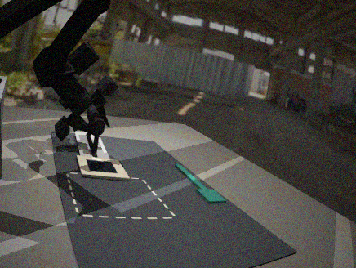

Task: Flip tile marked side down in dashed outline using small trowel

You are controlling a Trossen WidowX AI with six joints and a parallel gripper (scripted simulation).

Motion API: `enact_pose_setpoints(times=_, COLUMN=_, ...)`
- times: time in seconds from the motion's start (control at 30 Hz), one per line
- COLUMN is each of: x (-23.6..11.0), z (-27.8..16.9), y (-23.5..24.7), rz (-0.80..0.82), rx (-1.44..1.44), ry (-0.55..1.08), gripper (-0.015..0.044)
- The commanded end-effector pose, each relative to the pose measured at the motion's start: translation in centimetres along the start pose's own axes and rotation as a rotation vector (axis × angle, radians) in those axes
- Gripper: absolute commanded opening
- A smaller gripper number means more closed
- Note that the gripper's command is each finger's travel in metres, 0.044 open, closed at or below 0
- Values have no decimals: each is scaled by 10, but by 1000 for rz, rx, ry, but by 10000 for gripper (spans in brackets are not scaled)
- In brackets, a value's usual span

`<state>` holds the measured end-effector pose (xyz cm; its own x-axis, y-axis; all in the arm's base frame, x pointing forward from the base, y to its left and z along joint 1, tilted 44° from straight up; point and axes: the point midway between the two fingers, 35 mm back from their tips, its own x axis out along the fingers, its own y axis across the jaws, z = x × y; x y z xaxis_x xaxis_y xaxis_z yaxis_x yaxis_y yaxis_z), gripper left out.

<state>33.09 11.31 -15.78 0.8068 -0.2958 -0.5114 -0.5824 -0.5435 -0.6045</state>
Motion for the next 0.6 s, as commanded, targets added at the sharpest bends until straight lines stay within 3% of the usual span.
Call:
enact_pose_setpoints(times=0.0, x=0, z=-10, y=-3, rz=-5, rx=9, ry=9, gripper=0)
enact_pose_setpoints(times=0.57, x=-17, z=-15, y=-22, rz=-4, rx=-70, ry=76, gripper=0)
